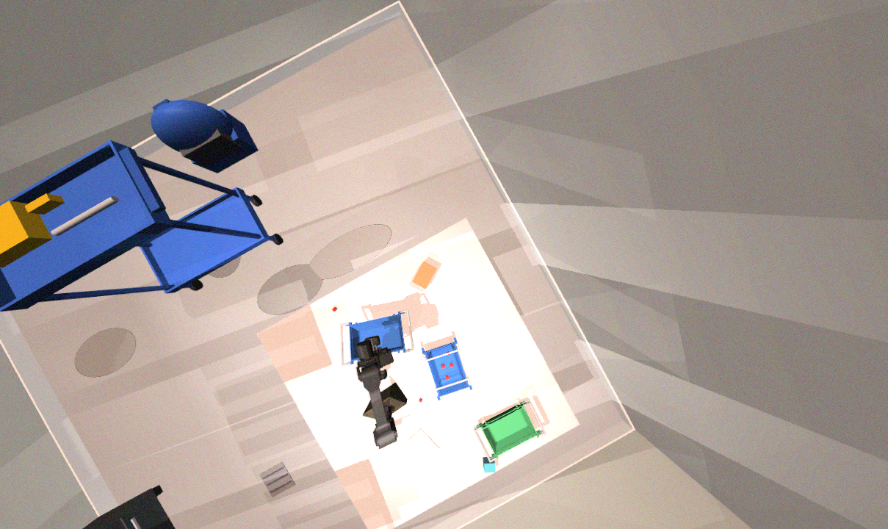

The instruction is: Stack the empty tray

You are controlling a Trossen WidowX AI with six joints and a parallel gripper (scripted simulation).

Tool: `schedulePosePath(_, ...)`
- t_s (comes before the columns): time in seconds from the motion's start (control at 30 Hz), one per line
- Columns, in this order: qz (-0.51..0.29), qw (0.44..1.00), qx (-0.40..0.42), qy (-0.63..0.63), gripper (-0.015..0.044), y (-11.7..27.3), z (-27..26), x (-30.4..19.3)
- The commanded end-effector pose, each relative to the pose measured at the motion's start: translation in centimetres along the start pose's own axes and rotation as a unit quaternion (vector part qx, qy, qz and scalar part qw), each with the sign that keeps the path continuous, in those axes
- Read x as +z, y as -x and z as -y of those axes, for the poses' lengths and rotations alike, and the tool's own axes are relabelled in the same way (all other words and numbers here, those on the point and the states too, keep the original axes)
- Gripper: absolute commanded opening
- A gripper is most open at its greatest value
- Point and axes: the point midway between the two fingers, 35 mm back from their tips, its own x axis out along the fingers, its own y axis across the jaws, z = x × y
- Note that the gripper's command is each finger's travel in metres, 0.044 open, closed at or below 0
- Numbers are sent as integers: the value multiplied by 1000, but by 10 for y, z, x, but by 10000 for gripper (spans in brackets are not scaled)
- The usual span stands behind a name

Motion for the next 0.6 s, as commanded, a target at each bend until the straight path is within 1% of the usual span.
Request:
schedulePosePath(0.0,3,999,14,-41,0,11,6,16)
schedulePosePath(0.57,-1,983,20,-182,0,18,35,74)
